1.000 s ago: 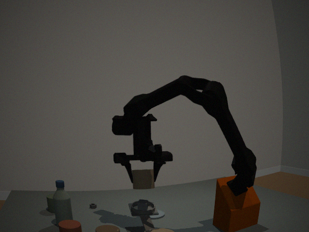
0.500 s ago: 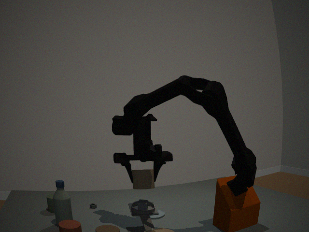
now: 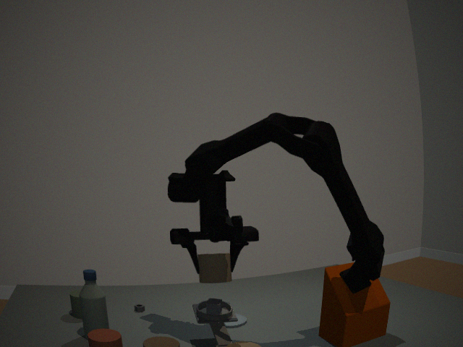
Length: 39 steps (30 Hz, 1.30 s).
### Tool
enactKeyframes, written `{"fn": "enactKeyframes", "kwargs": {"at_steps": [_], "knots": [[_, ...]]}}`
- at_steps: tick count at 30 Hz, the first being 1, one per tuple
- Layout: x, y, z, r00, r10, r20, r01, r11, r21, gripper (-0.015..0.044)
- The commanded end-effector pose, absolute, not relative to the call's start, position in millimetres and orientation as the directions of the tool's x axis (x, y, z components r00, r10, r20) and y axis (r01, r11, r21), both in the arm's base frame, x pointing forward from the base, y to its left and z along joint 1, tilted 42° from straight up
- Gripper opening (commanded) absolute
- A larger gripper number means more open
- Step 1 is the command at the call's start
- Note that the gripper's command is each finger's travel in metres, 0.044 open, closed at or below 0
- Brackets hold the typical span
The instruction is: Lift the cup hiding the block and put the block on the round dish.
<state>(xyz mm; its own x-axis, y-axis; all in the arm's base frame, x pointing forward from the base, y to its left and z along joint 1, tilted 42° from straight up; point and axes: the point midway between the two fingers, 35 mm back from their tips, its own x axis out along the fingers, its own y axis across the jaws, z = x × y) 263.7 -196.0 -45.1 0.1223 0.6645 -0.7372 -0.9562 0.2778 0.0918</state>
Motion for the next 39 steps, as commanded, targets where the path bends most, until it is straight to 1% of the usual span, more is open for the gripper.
{"fn": "enactKeyframes", "kwargs": {"at_steps": [1,8,11,22,33,35,39], "knots": [[263,-197,-45,0.124,0.664,-0.737,-0.955,0.281,0.091,0.0000],[263,-197,-46,0.125,0.663,-0.738,-0.955,0.281,0.092,0.0000],[255,-202,-56,0.125,0.658,-0.742,-0.954,0.286,0.092,0.0000],[181,-226,-132,0.125,0.633,-0.764,-0.949,0.301,0.094,0.0000],[104,-216,-198,0.126,0.641,-0.757,-0.955,0.286,0.083,0.0000],[95,-212,-205,0.127,0.643,-0.755,-0.955,0.284,0.081,0.0000],[94,-212,-206,0.127,0.644,-0.755,-0.956,0.284,0.081,0.0000]]}}
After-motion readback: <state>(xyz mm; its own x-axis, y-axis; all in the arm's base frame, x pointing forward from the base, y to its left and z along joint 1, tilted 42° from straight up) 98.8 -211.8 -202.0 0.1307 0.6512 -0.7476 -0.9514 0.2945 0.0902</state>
